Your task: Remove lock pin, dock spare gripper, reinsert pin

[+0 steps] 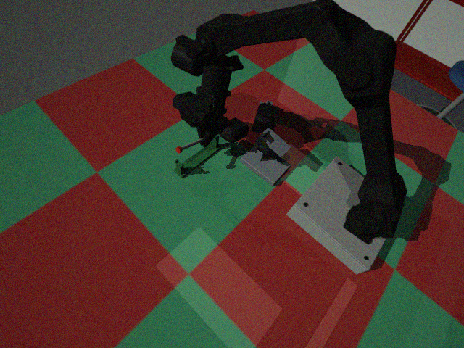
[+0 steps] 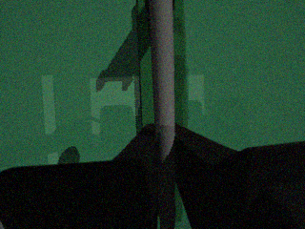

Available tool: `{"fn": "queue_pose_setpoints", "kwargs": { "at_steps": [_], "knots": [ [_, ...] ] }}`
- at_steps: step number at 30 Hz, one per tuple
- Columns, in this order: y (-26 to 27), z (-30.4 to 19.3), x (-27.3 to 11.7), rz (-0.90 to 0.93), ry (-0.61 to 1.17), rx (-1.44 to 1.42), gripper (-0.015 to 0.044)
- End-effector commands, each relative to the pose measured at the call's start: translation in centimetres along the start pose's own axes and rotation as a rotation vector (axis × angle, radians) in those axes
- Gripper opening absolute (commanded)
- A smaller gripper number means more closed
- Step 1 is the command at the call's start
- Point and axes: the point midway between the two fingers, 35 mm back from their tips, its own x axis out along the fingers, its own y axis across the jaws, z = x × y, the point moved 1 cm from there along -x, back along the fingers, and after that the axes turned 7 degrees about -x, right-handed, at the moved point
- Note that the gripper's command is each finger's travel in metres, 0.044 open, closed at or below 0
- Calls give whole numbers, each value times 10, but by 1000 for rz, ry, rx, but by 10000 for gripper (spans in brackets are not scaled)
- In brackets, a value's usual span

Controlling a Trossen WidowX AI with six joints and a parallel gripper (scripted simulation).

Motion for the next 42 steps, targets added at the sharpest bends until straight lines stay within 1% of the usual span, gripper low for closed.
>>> {"fn": "queue_pose_setpoints", "kwargs": {
  "at_steps": [1, 15, 42],
  "knots": [
    [0, -2, 7, 1, 0, -3, 0],
    [0, -7, 22, -3, 1, -4, 0],
    [1, -9, 26, -19, -1, -6, 0]
  ]
}}
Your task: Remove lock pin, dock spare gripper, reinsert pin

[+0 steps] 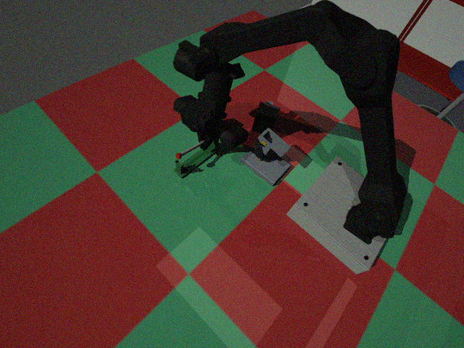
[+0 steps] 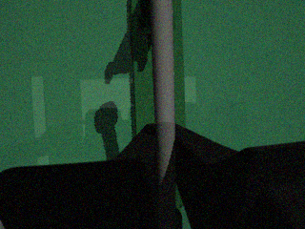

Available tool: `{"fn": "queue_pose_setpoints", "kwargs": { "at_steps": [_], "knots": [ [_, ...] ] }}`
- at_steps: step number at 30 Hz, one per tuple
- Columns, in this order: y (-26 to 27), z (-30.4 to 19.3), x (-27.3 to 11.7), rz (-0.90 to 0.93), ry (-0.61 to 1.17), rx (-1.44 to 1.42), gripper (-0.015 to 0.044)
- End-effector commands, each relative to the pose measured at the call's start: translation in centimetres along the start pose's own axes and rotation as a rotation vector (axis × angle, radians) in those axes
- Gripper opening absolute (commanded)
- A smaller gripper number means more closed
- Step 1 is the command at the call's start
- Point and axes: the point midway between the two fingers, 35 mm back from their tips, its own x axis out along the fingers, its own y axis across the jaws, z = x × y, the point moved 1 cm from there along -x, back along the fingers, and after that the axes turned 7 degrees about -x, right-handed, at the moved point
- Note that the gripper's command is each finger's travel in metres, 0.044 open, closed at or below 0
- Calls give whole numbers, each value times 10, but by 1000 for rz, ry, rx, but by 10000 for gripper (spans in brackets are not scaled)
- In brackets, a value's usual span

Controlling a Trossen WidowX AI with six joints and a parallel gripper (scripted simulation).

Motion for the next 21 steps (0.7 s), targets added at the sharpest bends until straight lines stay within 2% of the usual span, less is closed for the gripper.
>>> {"fn": "queue_pose_setpoints", "kwargs": {
  "at_steps": [1, 21],
  "knots": [
    [1, -3, 10, 7, 1, 1, 0],
    [1, -4, 12, -1, 0, 1, 0]
  ]
}}
